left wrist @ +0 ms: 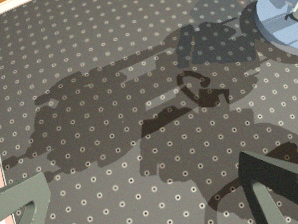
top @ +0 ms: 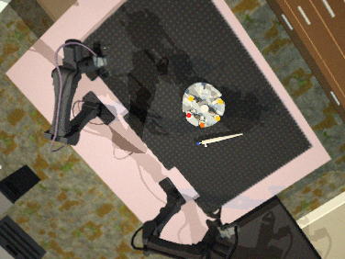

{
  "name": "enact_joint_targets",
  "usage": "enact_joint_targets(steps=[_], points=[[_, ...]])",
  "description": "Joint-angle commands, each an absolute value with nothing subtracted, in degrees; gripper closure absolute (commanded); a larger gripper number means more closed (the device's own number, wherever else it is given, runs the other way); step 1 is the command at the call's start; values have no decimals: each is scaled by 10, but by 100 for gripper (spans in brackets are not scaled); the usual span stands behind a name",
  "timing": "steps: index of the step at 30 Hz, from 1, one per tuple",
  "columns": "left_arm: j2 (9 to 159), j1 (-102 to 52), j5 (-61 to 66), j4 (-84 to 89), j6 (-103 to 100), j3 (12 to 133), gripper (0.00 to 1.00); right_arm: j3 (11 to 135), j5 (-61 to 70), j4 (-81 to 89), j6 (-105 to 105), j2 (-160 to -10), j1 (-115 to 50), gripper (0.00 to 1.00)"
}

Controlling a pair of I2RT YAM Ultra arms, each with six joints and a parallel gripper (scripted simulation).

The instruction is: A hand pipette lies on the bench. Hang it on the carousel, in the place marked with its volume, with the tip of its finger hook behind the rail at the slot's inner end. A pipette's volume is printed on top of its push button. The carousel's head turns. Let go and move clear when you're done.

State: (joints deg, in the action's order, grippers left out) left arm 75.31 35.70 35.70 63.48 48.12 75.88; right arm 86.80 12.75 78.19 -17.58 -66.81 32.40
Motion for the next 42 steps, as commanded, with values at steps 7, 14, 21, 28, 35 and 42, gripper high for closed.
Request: enact_joint_targets(steps=[7,14,21,28,35,42], points=[[754,362,369,628,485,767,0,790,266,662,-354,-717,326,0],[754,362,369,628,485,767,0,772,340,614,-450,-745,331,0],[754,362,369,628,485,767,0,767,369,630,-489,-753,339,0],[754,362,369,628,485,767,0,808,318,656,-431,-796,273,46],[754,362,369,628,485,767,0,881,249,705,-352,-871,180,46],[754,362,369,628,485,767,0,993,164,778,-256,-981,63,46]])
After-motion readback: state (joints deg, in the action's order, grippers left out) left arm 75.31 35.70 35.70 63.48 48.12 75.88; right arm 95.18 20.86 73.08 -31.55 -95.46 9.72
